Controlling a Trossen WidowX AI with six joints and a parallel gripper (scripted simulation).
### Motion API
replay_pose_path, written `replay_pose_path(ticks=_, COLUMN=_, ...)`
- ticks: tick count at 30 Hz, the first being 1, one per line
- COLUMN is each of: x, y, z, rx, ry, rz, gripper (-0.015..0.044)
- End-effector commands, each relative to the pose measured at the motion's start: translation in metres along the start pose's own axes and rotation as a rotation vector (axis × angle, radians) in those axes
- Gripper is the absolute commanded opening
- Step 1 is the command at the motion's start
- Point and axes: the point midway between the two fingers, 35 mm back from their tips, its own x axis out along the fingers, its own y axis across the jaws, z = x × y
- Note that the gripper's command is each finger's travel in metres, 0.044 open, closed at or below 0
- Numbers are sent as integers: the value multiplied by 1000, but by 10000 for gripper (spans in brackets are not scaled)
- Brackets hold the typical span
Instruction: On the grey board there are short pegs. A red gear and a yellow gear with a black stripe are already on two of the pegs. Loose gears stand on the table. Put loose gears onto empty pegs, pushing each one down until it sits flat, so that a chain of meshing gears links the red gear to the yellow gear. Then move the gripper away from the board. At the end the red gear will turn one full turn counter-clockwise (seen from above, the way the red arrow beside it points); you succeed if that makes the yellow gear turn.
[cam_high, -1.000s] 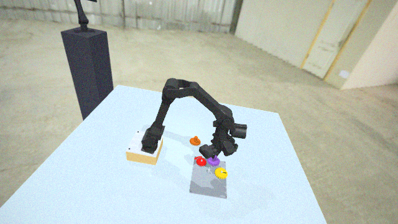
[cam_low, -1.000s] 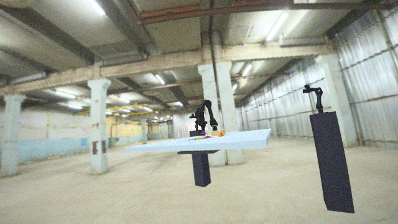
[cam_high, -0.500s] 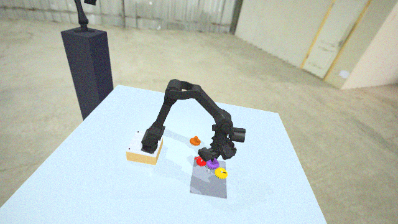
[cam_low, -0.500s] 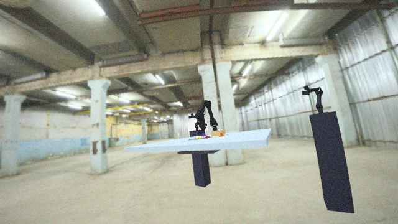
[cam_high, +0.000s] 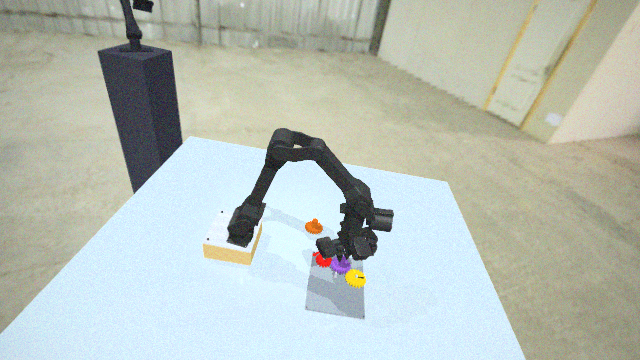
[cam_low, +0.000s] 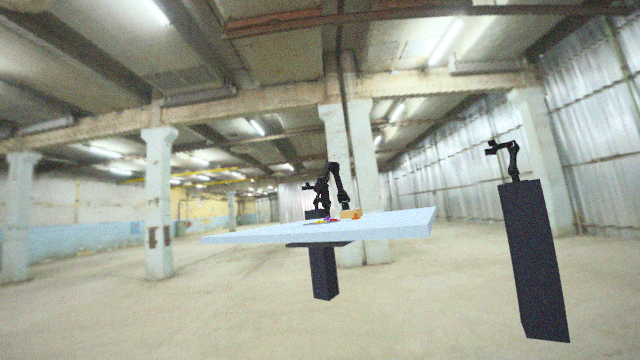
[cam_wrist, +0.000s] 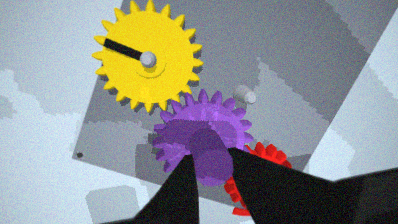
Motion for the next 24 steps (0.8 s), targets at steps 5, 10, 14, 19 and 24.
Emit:
replay_pose_path(ticks=5, x=1, y=0, z=-1, rx=-94, ry=3, rz=0, gripper=0)
replay_pose_path(ticks=10, x=2, y=0, z=-2, rx=-190, ry=3, rz=0, gripper=0)
replay_pose_path(ticks=14, x=3, y=-1, z=-1, rx=-252, ry=3, rz=0, gripper=0)
replay_pose_path(ticks=19, x=3, y=-1, z=0, rx=-288, ry=3, rz=0, gripper=0)
replay_pose_path(ticks=24, x=5, y=0, z=0, rx=-262, ry=3, rz=0, gripper=0)
